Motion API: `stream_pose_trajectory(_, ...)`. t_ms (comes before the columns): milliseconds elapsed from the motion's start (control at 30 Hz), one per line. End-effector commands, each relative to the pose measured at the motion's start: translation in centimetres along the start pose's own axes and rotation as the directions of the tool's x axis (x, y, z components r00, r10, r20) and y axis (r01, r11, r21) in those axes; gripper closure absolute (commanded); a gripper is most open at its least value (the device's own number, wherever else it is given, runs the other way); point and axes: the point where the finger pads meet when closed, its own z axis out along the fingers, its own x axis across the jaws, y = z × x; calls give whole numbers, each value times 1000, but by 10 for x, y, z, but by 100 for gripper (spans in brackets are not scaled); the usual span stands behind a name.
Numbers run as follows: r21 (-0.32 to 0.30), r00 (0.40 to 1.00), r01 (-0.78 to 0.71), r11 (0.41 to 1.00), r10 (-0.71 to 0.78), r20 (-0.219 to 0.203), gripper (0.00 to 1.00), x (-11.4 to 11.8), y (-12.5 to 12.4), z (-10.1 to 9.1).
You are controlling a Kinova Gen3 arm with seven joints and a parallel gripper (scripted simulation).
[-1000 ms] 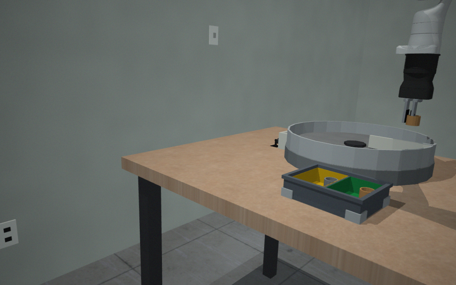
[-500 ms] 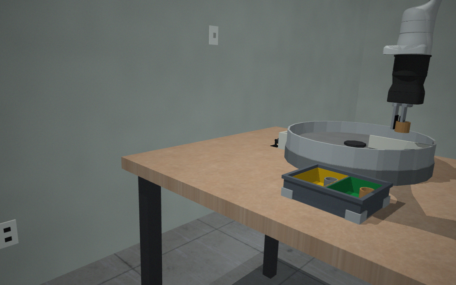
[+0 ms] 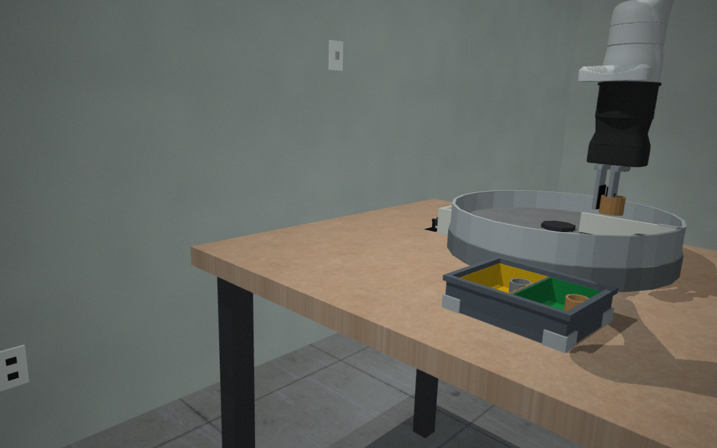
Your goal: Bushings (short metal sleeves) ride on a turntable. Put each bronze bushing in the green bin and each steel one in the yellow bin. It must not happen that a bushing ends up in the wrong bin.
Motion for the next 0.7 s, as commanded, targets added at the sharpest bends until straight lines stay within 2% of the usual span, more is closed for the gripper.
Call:
stream_pose_trajectory(0,-17,999,33,999,-33,-5,100,0,-39,-4)
stream_pose_trajectory(100,-17,999,33,999,-33,-5,100,0,-39,-4)
stream_pose_trajectory(200,-17,999,33,999,-33,-5,100,-2,-74,-3)
stream_pose_trajectory(267,-17,999,33,999,-33,-5,100,-2,-74,-3)
stream_pose_trajectory(333,-17,999,33,999,-33,-5,100,-3,-98,-3)
stream_pose_trajectory(433,-17,999,33,999,-33,-5,100,-3,-98,-3)
stream_pose_trajectory(600,-17,999,33,999,-33,-5,100,-6,-157,-2)
stream_pose_trajectory(667,-17,999,33,999,-33,-5,100,-6,-157,-2)
